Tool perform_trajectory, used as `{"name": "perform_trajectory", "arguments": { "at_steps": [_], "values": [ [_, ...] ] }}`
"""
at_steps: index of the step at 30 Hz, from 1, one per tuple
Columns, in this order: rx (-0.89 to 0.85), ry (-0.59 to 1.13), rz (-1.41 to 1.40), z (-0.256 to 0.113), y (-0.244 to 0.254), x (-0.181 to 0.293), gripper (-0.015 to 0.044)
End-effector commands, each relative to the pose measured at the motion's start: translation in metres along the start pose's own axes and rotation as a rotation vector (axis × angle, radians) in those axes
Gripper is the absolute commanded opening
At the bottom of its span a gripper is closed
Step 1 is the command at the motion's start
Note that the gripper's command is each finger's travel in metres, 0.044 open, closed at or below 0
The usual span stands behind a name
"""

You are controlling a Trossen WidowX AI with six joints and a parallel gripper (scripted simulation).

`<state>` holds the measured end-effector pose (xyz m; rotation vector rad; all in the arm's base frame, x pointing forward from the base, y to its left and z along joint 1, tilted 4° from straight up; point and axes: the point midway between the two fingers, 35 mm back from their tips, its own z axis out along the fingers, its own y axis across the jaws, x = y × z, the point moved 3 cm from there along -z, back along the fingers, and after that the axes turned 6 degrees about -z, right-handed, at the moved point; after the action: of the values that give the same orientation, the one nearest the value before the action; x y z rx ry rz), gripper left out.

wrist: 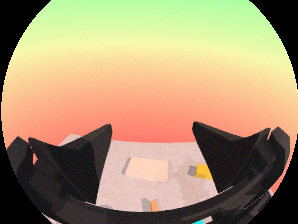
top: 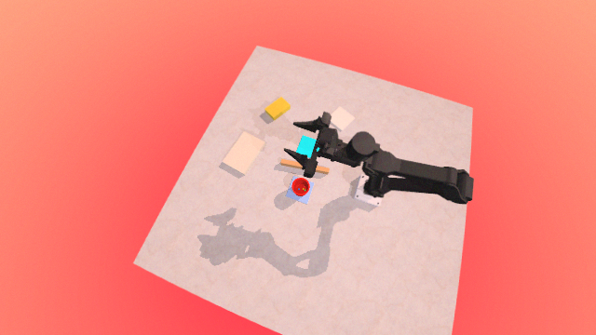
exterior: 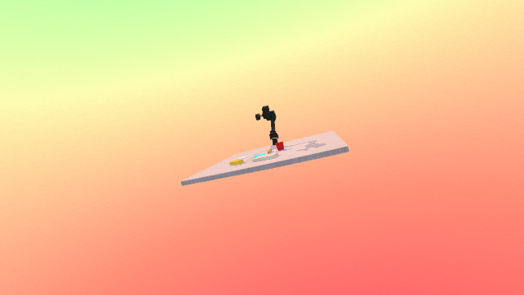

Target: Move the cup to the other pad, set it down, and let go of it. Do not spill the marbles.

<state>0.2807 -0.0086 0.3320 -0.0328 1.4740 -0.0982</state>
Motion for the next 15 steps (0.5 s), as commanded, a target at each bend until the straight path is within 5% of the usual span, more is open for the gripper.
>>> {"name": "perform_trajectory", "arguments": {
  "at_steps": [1,9,15],
  "values": [
    [-0.004,0.017,0.014,0.001,0.001,0.002,0.0374],
    [0.050,0.823,0.583,0.018,0.049,0.114,0.0164],
    [0.453,1.385,0.838,-0.022,0.073,0.168,0.0148]
  ]
}}
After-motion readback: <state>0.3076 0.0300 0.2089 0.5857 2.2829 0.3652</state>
